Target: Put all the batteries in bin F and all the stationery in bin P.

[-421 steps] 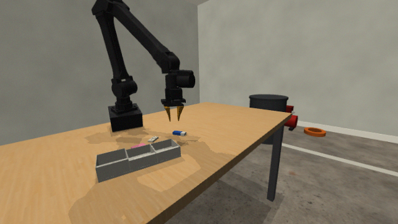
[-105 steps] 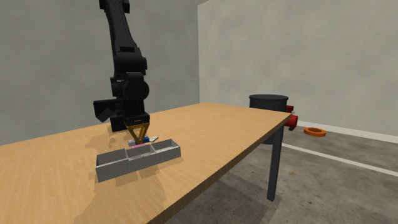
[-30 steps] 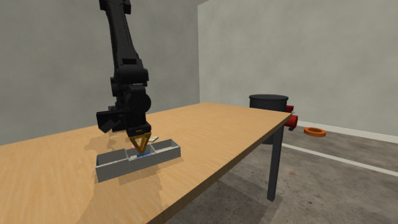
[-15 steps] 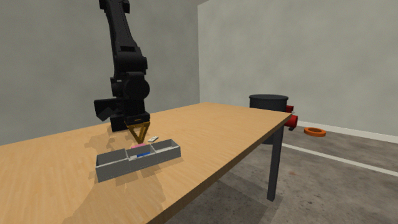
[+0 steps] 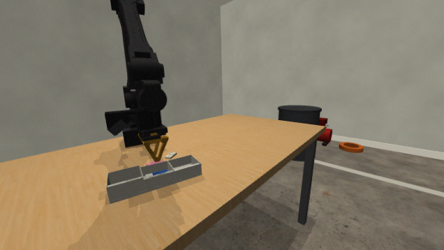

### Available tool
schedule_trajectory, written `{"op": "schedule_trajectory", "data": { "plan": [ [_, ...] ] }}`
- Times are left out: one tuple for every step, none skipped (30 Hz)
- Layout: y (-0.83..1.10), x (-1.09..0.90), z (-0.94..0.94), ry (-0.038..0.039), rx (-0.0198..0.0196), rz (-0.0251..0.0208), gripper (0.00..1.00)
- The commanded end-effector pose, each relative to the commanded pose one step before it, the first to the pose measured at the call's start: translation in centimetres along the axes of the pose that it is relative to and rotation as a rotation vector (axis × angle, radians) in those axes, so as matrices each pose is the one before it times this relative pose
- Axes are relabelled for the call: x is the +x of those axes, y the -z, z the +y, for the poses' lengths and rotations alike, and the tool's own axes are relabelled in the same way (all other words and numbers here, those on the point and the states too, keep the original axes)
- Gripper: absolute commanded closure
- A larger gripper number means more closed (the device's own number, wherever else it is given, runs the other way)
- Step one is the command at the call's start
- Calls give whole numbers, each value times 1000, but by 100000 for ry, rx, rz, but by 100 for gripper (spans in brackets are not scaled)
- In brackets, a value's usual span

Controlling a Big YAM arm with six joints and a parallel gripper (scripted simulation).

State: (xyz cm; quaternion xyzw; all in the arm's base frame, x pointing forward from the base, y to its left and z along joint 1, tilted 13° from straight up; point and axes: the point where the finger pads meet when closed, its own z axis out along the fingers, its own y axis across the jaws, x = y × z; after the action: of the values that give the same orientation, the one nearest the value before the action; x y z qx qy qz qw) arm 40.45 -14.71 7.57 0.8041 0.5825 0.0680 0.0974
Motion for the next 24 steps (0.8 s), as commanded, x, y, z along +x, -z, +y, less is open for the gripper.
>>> {"op": "schedule_trajectory", "data": {
  "plan": [
    [1151,637,-1503,14892,-3675,-187,47],
    [28,241,-803,2761,357,81,47],
    [26,255,-797,2418,347,24,47],
    [23,272,-794,2435,113,38,47],
    [22,290,-790,2404,-215,36,47],
    [24,304,-784,2374,-414,-20,47],
    [28,320,-777,16,54,-13,47],
    [29,314,-779,-3,68,-44,47],
    [29,315,-778,-3,66,-40,47],
    [30,318,-777,-3,60,-19,47],
    [0,0,0,0,0,0,47],
    [0,0,0,0,0,0,47],
    [11,-572,-379,-1939,142,-437,47],
    [207,-428,1217,-236,-1015,-333,47],
    [37,-162,724,103,-398,-59,47],
    [-6,153,62,446,-36,127,47],
    [-558,452,-1108,402,2114,685,47],
    [-258,215,-647,106,1458,418,47],
    [-130,163,-405,123,1031,306,47],
    [-104,64,-177,39,251,73,47],
    [-101,69,-196,40,269,78,47],
    [157,-1,66,38,-611,-158,47],
    [865,-376,1158,-1306,-2680,-714,47],
    [-2,5,-4,0,0,1,47]
  ]
}}
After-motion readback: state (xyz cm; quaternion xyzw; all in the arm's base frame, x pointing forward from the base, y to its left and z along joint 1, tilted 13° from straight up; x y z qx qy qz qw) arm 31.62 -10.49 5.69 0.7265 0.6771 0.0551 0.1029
